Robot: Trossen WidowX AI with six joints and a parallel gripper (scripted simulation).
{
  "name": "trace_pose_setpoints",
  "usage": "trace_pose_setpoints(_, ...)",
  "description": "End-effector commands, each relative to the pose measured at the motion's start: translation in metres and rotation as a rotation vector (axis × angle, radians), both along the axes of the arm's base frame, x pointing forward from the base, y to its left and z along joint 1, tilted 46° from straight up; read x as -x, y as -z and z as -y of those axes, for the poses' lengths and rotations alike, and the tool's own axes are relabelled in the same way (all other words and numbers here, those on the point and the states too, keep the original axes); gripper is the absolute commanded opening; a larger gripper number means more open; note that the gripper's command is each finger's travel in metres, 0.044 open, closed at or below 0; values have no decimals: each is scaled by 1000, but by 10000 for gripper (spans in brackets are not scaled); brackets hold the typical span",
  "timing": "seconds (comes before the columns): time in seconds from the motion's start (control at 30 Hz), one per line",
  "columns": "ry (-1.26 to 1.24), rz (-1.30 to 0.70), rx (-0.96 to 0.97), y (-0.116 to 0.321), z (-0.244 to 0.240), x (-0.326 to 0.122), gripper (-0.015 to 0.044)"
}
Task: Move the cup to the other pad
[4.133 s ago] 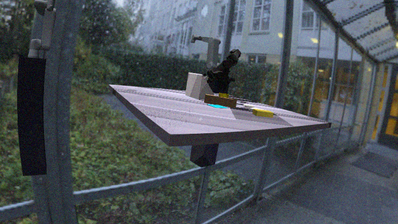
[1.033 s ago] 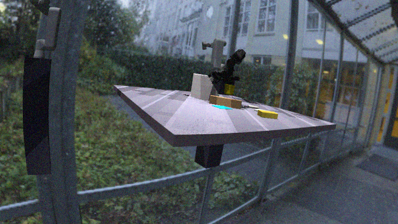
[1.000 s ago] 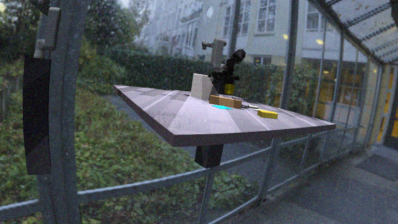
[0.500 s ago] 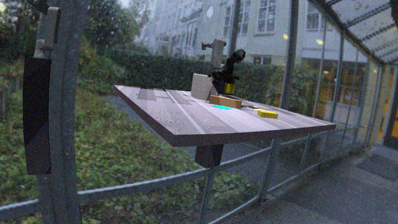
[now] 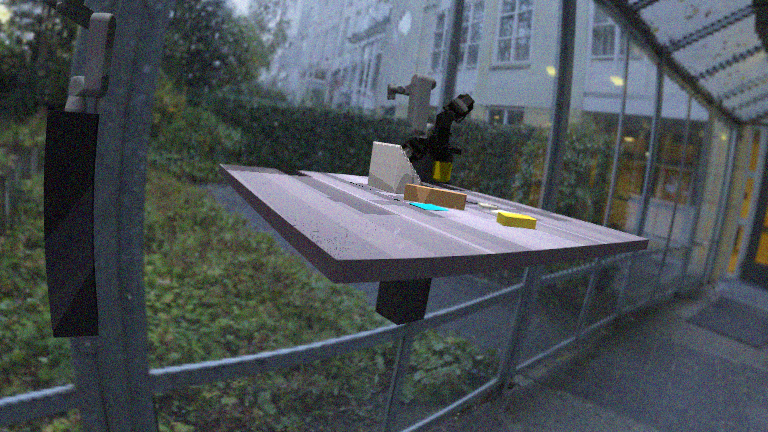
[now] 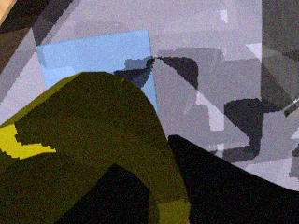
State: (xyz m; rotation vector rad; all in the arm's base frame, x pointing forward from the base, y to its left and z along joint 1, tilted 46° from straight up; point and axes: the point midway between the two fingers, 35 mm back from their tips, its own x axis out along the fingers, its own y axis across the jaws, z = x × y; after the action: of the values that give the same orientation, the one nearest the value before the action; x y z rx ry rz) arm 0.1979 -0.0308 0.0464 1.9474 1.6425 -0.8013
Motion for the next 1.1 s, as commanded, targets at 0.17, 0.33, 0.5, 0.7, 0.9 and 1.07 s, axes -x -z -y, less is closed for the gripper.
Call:
trace_pose_setpoints(0.17,-4,15,14,8,13,-12,0)
trace_pose_setpoints(0.33,-5,17,16,13,18,-17,0)
trace_pose_setpoints(0.5,-5,18,17,17,24,-22,0)
trace_pose_setpoints(0.7,-5,19,19,23,31,-28,0)
trace_pose_setpoints(0.9,-5,20,19,28,37,-34,0)
trace_pose_setpoints(1.07,-5,21,20,33,43,-39,0)
